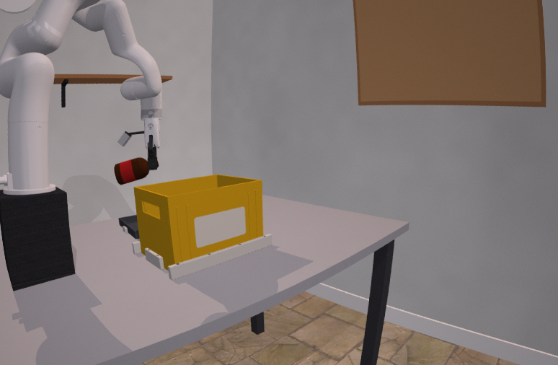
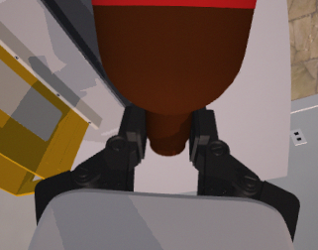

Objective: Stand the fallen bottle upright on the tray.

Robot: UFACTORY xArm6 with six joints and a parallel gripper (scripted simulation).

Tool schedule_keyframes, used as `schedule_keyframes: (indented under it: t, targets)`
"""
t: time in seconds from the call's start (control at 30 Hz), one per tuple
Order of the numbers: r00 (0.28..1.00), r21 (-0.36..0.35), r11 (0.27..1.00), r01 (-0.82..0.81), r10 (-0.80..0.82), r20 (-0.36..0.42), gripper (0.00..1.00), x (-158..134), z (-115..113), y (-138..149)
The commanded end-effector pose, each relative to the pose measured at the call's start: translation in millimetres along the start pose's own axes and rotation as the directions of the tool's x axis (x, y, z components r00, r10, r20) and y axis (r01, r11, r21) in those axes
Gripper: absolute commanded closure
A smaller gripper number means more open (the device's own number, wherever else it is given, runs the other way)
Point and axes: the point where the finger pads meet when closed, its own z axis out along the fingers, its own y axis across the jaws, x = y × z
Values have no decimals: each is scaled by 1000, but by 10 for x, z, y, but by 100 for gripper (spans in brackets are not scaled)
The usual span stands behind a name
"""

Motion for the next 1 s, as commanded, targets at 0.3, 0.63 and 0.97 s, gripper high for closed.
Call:
schedule_keyframes:
  t: [0.3,0.63,0.97]
  targets:
    - [1000,-4,1000,-11,11,3,100,-10,-16,14]
    - [995,-4,995,-103,103,2,100,-10,-16,14]
    - [985,-4,985,-171,171,2,100,-10,-16,14]
